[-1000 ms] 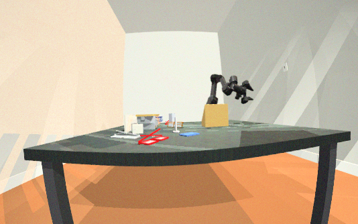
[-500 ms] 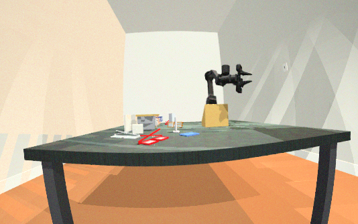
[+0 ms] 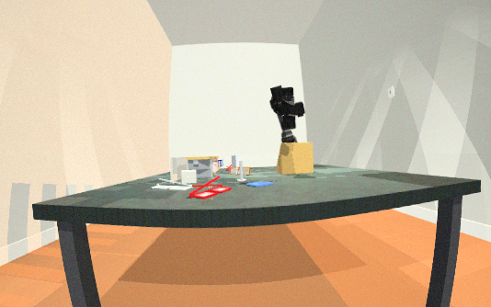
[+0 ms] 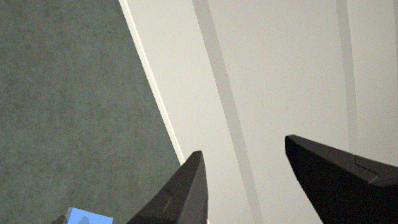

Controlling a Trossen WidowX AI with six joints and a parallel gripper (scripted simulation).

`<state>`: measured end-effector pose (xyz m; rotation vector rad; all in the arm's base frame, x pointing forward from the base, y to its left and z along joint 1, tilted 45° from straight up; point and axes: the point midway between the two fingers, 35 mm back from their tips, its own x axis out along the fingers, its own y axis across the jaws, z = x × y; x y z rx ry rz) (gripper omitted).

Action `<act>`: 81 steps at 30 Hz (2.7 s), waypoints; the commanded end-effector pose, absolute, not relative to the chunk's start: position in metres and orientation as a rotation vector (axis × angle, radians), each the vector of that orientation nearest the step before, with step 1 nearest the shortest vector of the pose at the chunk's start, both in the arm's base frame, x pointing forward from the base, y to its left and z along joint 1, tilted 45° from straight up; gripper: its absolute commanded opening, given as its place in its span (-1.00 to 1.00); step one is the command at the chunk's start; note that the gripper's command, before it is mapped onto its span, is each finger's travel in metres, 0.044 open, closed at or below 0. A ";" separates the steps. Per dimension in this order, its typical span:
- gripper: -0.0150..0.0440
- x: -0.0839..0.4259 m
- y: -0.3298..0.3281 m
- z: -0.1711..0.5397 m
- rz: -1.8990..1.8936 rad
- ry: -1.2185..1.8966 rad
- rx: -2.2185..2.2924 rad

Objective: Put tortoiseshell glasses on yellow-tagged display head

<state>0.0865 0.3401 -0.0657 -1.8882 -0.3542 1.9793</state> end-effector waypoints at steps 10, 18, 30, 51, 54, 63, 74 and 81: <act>0.19 0.249 0.193 -0.050 1.702 0.508 -2.275; 0.19 0.286 0.079 -0.017 1.699 1.035 -2.367; 0.10 0.283 -0.005 0.021 1.811 1.428 -2.360; -0.08 0.286 -0.014 0.009 1.811 1.426 -2.360; -0.08 0.286 -0.017 0.005 1.811 1.426 -2.361; -0.08 0.287 -0.026 -0.007 1.811 1.427 -2.361; -0.08 0.287 -0.038 -0.020 1.810 1.429 -2.362; -0.08 0.287 -0.043 -0.026 1.810 1.431 -2.362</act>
